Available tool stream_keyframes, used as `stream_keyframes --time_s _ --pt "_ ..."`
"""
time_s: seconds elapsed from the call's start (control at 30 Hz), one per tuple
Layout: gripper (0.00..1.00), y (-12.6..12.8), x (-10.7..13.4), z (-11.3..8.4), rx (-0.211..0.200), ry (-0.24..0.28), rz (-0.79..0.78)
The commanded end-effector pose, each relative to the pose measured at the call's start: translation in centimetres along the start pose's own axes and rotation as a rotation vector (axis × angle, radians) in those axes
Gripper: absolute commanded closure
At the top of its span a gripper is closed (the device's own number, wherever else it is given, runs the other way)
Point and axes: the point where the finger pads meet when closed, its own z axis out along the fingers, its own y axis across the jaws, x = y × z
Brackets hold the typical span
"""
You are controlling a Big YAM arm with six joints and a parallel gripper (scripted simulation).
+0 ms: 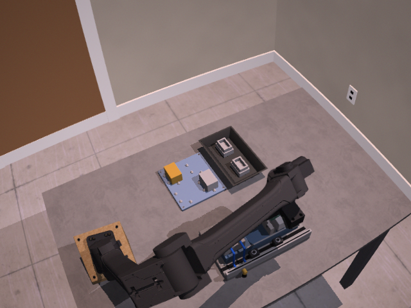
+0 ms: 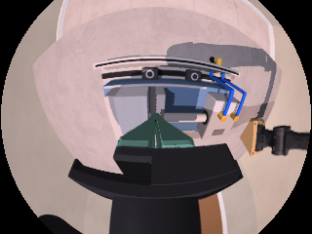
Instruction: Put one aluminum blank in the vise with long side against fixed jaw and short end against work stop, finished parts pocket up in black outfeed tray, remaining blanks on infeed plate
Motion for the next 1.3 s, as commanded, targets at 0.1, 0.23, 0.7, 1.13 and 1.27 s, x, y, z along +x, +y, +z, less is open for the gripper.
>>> stream_keyframes --time_s 0.1,0.23,0.7,1.13,1.27 --pt "1.00 1.69 -1.89 -1.71 -0.045 0.002 0.037" --pt "1.00 1.67 -1.99 -1.79 -0.047 0.002 0.039" --pt "1.00 1.65 -2.07 -1.87 -0.048 0.002 0.041" --pt "1.00 1.66 -2.09 -1.85 -0.049 0.002 0.041" --pt "1.00 1.69 -2.13 -1.75 -0.049 0.003 0.043"
